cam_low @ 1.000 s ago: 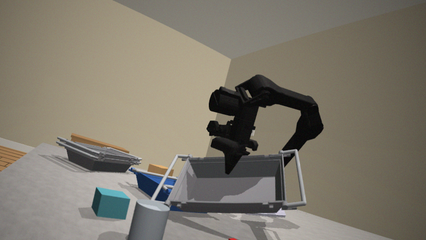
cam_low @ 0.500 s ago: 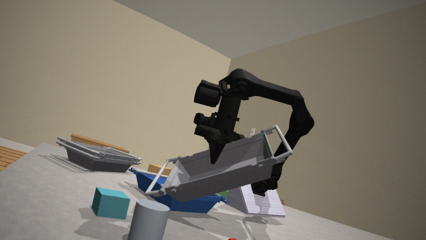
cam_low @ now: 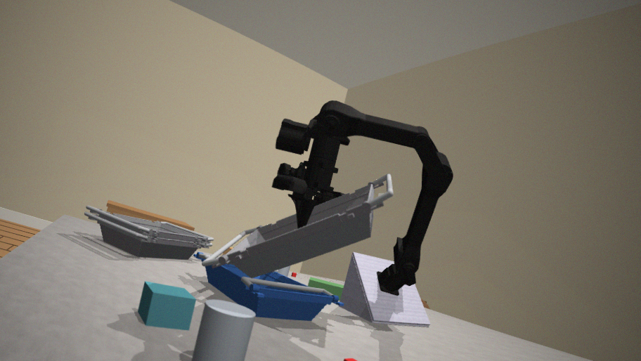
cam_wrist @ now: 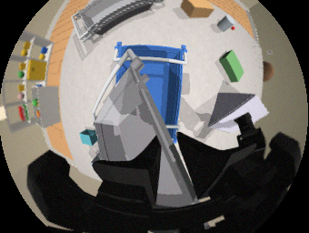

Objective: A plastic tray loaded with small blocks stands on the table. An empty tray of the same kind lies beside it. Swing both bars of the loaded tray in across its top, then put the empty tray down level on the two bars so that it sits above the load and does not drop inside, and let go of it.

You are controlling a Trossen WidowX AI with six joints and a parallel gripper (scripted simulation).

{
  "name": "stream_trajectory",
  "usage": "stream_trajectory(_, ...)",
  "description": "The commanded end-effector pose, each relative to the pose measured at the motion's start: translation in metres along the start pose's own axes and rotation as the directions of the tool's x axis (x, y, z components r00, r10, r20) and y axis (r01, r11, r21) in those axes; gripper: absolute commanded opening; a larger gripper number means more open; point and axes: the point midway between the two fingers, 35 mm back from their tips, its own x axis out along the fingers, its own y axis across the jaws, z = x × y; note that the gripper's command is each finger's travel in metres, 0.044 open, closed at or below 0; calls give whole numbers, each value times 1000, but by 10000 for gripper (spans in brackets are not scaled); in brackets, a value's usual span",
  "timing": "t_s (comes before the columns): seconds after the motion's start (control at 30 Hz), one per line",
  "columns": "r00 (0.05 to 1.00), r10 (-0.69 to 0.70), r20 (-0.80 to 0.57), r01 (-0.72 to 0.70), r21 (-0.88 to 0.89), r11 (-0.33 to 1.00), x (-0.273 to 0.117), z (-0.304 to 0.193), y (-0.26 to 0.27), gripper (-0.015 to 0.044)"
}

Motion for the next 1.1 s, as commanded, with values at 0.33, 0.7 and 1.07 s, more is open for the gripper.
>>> stream_trajectory(0.33,998,60,-26,-56,123,991,-12,55,-20,0)
stream_trajectory(0.7,998,60,-26,-56,123,991,-12,55,-20,0)
stream_trajectory(1.07,998,60,-26,-56,123,991,-12,55,-20,0)
